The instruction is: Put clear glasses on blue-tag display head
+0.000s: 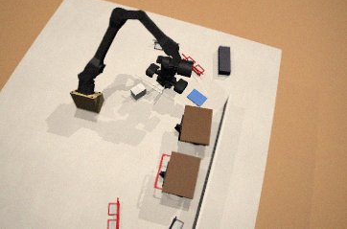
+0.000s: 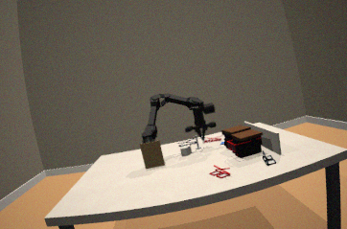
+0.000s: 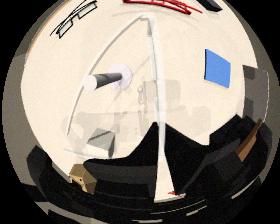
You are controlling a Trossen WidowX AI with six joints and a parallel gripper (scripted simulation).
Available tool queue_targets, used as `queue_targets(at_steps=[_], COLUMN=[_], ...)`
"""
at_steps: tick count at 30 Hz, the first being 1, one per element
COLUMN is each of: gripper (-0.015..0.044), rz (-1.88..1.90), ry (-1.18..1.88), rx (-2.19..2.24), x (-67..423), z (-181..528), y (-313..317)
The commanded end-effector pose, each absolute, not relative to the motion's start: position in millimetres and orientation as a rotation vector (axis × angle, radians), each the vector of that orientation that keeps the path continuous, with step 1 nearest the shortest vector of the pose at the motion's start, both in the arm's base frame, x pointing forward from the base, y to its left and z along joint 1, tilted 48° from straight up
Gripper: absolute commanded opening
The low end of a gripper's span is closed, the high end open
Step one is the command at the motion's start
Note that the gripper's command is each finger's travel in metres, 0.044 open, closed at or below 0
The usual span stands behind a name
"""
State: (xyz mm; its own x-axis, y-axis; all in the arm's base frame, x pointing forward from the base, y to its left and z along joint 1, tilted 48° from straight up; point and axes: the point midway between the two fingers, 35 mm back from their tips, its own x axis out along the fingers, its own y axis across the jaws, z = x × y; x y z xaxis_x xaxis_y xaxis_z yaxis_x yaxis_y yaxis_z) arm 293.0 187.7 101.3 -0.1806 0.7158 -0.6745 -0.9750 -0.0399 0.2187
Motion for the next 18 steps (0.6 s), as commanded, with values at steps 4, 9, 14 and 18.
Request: queue_targets(at_steps=[4, 9, 14, 18], gripper=[0.0000, 0.0000, 0.0000, 0.0000], rz=[1.603, 1.603, 1.603, 1.602], ry=[0.753, 0.753, 0.753, 0.753], rx=[-0.455, -0.455, -0.455, -0.455], x=[297.3, 299.5, 301.7, 303.3], z=[98.9, 96.3, 93.5, 91.3], y=[185.2, 183.4, 181.3, 179.6])
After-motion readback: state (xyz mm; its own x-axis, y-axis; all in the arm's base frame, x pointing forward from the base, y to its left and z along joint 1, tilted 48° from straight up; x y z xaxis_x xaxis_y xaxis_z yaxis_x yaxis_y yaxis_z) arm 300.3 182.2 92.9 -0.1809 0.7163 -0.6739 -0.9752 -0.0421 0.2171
